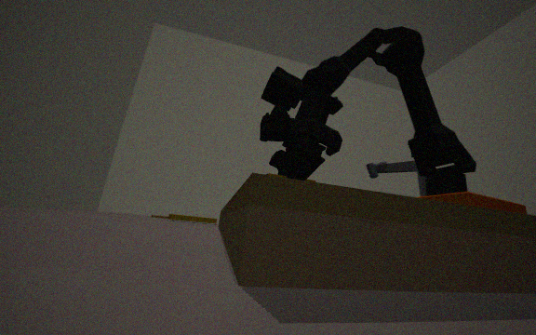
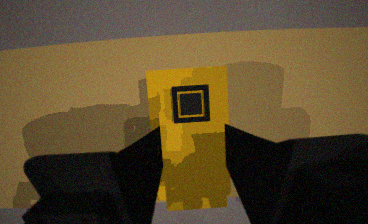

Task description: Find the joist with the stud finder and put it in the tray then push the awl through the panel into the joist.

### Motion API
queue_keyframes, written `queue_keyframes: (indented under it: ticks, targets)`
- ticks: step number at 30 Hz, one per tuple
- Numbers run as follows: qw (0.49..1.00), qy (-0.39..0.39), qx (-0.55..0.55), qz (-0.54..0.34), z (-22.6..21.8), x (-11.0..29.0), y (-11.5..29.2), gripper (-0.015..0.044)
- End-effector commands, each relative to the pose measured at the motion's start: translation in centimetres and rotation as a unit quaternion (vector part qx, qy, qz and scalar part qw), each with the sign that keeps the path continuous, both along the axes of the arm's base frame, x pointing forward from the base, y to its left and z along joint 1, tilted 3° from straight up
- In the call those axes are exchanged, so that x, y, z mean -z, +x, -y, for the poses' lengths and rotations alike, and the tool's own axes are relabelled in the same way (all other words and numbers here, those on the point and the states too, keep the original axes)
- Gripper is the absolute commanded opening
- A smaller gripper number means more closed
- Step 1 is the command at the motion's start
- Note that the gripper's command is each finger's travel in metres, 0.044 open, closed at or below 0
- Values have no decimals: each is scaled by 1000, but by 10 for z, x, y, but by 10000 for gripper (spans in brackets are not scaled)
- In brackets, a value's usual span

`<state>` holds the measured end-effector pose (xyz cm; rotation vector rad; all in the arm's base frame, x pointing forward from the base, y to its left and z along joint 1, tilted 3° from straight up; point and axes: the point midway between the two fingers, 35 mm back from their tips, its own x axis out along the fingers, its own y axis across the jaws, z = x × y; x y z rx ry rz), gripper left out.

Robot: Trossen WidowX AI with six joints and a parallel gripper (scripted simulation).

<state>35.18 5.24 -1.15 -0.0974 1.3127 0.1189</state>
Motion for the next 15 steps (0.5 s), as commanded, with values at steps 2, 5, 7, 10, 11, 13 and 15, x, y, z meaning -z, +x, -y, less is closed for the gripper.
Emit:
queue_keyframes:
  ticks: [2,5,7,10,11,13,15]
  targets:
    - [1000,2,1,0,-19,0,-3,0]
    - [1000,2,1,-1,-29,0,-5,0]
    - [1000,2,1,-1,-36,0,-6,0]
    - [1000,3,1,-1,-46,0,-7,0]
    - [1000,3,1,-1,-49,0,-8,0]
    - [1000,3,1,-1,-56,0,-9,0]
    - [1000,4,1,-1,-63,0,-10,0]
